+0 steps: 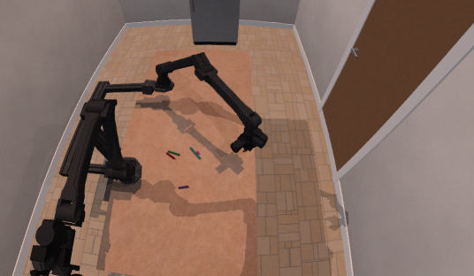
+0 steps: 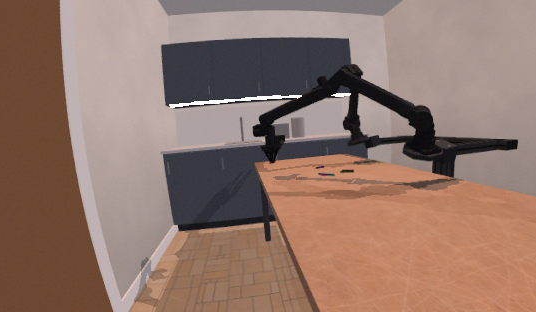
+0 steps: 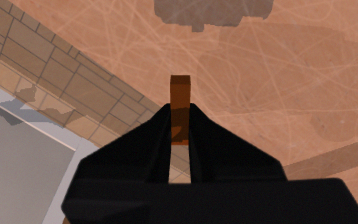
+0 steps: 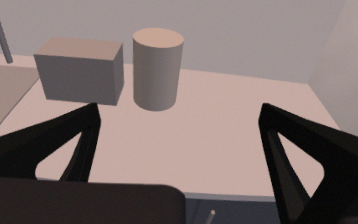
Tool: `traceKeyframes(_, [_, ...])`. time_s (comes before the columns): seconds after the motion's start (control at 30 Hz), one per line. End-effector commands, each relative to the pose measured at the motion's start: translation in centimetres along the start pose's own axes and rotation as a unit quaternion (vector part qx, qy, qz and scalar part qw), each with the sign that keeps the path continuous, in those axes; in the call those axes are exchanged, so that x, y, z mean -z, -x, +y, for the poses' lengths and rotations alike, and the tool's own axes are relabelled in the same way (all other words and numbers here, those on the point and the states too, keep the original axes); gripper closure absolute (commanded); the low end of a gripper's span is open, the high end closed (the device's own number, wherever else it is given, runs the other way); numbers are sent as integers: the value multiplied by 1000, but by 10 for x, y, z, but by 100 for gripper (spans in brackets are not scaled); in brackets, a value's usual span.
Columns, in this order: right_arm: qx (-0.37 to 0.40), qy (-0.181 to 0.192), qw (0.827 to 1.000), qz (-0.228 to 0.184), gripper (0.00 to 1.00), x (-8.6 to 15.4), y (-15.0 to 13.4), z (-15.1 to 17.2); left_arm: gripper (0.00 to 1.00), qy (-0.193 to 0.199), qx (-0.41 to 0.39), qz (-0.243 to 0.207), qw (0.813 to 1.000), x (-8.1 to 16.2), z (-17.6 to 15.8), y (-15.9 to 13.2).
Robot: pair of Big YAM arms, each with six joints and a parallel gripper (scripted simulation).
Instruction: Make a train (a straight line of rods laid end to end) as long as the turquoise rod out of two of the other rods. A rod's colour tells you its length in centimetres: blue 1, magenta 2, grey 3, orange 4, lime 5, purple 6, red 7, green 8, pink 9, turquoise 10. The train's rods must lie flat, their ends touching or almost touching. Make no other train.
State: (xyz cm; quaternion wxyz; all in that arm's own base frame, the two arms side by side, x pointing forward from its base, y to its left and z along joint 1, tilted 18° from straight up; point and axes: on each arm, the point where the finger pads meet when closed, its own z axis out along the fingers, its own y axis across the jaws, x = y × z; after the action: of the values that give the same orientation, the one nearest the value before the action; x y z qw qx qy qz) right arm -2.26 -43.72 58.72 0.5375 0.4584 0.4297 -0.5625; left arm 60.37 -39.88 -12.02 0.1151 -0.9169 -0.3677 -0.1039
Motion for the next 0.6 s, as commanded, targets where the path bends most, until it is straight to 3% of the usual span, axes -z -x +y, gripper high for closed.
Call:
traceKeyframes(0.0, [6, -5, 999, -37, 0, 8, 49, -6, 96, 24, 20, 1, 1000, 28, 7, -2])
traceKeyframes(0.37, [6, -5, 999, -37, 0, 8, 49, -6, 96, 25, 142, 0, 989, 32, -22, 14])
traceKeyframes(0.57, [6, -5, 999, -37, 0, 8, 49, -6, 96, 24, 235, -2, 972, 31, -50, 16])
